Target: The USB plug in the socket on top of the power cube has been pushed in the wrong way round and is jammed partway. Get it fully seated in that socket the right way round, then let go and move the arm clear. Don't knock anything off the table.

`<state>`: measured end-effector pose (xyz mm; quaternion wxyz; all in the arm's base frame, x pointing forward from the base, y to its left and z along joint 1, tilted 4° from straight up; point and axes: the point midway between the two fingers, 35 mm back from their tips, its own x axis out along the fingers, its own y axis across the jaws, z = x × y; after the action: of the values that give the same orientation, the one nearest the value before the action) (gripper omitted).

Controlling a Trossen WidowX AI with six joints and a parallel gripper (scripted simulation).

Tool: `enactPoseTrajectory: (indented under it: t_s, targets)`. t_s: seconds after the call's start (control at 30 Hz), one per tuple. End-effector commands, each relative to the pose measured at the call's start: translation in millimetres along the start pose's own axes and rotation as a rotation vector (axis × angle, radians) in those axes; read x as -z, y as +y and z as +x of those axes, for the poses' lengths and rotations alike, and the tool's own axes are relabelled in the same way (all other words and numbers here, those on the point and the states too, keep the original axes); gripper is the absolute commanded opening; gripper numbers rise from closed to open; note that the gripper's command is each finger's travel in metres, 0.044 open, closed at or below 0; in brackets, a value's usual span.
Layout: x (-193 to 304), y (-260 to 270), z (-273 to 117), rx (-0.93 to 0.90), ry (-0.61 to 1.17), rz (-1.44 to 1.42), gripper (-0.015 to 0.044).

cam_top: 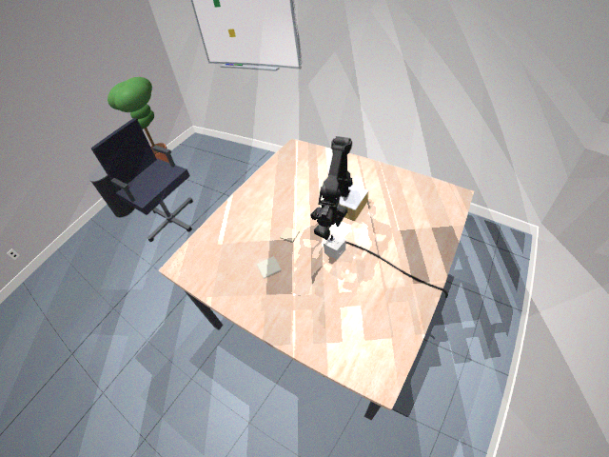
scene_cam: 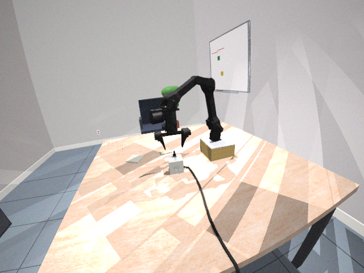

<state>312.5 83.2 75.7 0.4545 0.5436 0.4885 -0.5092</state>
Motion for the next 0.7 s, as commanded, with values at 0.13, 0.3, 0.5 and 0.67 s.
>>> enactPoseTrajectory:
  t_s: [0.13,0.3,0.5,0.67]
  targets:
    - [-1.3,-0.2,9.5,0.000,-0.006,-0.004,0.0440]
    - [-1.3,-0.2,14.5,0.000,-0.006,-0.004,0.0440]
    - [-1.4,-0.2,20.5,0.000,-0.006,-0.004,0.0440]
    - [-1.4,-0.3,21.9,0.000,-0.006,-0.004,0.0440]
